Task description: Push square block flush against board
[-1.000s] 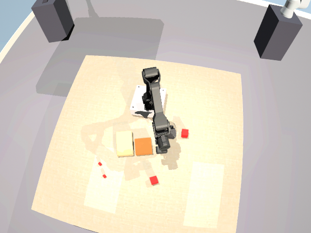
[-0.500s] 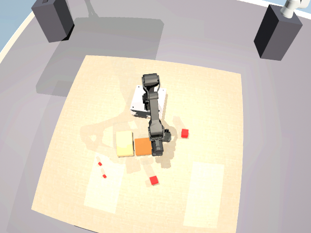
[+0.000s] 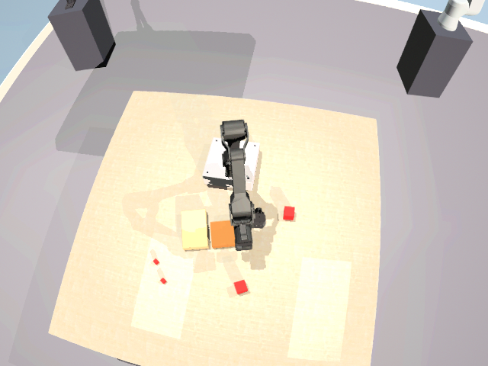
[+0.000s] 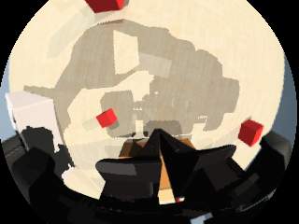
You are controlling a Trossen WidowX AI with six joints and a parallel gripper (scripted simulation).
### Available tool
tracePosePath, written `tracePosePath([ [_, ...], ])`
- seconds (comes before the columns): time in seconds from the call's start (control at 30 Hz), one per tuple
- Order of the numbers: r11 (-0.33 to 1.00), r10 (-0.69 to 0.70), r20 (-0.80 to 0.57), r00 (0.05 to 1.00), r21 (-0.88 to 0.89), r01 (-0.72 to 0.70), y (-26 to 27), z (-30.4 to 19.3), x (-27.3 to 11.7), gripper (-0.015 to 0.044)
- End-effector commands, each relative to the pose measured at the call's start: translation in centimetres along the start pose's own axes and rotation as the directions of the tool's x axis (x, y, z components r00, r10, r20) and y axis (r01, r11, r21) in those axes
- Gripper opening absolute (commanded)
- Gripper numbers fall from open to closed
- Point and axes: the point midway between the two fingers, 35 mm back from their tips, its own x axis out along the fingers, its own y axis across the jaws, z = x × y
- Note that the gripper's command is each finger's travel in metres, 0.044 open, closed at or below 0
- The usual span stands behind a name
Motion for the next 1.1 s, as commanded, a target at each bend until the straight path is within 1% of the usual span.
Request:
tracePosePath([
  [0.0, 1.0, -0.003, -0.004, 1.0, -0.004, 0.003, -0.1, -0.3, 0.0, 0.0],
  [1.07, 1.0, -0.004, -0.006, 1.0, -0.003, 0.004, -0.3, -2.6, 0.0, 0.0],
])
